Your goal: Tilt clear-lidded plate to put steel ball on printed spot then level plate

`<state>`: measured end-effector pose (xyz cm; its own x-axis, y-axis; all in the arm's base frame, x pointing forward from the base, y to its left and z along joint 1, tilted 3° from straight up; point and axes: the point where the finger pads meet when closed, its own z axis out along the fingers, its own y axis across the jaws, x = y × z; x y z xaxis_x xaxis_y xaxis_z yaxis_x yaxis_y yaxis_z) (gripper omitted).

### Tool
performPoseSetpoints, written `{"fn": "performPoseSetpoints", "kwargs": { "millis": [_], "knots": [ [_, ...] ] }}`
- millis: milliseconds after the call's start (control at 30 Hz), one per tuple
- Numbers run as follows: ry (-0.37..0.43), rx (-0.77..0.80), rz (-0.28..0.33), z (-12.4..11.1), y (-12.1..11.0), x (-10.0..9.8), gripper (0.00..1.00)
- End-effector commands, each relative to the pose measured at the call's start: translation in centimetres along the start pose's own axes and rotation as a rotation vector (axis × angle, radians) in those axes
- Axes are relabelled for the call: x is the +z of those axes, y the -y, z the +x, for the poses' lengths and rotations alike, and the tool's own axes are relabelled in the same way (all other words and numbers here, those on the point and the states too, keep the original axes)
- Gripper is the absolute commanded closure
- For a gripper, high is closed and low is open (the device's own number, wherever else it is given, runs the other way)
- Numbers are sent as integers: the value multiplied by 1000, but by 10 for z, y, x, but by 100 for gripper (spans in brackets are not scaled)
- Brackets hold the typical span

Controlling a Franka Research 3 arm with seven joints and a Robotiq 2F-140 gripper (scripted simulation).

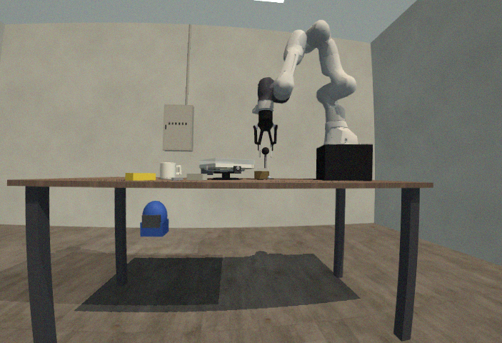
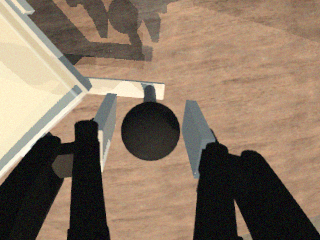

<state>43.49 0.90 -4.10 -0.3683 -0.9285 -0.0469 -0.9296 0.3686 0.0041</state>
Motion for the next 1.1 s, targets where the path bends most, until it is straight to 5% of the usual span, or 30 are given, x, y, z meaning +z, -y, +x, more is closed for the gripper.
{"fn": "performPoseSetpoints", "kwargs": {
  "millis": [0, 1067],
  "knots": [
    [1, -1, 3, -1, 1, -1, 64],
    [1, -1, 3, -1, 1, -31, 64]
  ]
}}
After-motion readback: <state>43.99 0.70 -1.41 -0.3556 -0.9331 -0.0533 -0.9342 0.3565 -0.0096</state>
